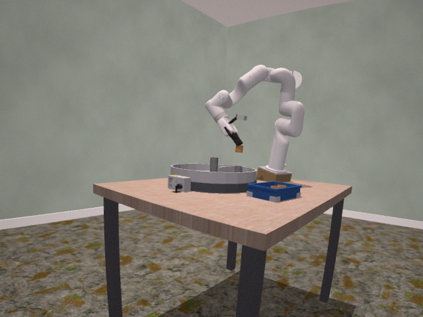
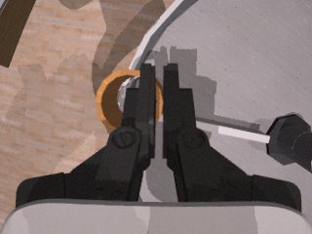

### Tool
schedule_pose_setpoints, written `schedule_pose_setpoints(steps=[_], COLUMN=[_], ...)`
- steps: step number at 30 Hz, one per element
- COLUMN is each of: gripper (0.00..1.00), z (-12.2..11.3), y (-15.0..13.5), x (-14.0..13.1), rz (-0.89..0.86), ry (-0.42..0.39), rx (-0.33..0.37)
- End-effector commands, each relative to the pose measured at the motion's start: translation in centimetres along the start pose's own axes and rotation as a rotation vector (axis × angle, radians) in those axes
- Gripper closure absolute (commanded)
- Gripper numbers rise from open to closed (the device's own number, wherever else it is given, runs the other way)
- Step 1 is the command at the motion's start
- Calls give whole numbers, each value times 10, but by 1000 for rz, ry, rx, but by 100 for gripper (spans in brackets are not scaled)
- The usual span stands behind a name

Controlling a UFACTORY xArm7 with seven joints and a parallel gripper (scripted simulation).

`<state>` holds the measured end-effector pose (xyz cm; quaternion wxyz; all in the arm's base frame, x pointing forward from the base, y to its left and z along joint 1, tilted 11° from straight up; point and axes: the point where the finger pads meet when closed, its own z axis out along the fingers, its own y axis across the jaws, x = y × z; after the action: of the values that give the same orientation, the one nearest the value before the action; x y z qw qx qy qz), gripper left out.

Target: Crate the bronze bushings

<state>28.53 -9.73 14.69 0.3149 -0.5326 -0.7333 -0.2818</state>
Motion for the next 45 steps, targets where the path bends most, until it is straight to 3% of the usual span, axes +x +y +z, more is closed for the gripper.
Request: schedule_pose_setpoints(steps=[1,12,19,27,29,45], gripper=[100,100,100,100,100,100], z=[-2,-1,7,33,33,93], y=[1,2,18,66,66,180], x=[0,1,11,41,41,113], rz=[-2,-2,-2,-2,-2,-2], ry=[-3,-3,-3,-3,-3,-3], rx=[-2,-2,-2,-2,-2,-2])
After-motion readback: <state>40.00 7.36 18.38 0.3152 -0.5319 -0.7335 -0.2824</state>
